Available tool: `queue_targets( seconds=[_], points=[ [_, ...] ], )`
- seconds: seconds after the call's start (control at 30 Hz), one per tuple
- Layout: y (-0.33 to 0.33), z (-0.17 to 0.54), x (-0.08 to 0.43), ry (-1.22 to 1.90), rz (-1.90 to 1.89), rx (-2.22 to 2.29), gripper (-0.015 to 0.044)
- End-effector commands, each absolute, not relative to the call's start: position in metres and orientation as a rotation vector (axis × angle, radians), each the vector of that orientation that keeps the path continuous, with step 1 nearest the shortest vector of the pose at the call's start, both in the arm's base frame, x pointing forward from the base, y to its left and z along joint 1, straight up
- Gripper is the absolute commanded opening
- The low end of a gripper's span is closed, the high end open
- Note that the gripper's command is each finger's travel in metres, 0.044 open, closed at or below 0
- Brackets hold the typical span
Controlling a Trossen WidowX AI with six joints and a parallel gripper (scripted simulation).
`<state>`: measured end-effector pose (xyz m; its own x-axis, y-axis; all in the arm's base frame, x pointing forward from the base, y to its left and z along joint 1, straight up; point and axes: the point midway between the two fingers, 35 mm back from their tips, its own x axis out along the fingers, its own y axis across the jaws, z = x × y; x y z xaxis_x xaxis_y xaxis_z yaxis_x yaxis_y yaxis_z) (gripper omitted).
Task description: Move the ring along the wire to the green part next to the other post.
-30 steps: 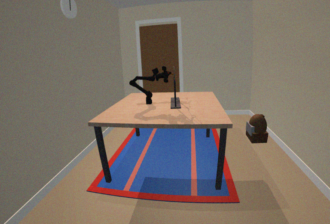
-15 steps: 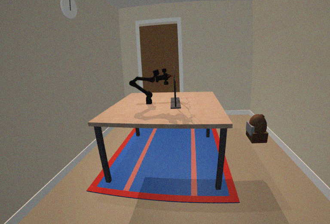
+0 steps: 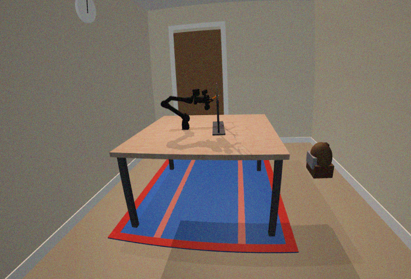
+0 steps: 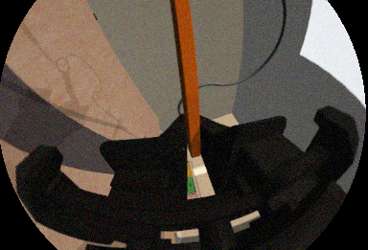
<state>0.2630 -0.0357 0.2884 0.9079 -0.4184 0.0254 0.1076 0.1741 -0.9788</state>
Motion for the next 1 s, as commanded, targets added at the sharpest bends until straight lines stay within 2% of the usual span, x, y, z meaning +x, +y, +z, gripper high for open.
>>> queue_targets(
  seconds=[0.0,0.97],
  points=[
    [-0.033,0.272,0.262,0.305,-0.355,-1.248,-0.0150],
    [0.029,0.192,0.266,0.356,-0.144,-0.556,-0.0150]
  ],
)
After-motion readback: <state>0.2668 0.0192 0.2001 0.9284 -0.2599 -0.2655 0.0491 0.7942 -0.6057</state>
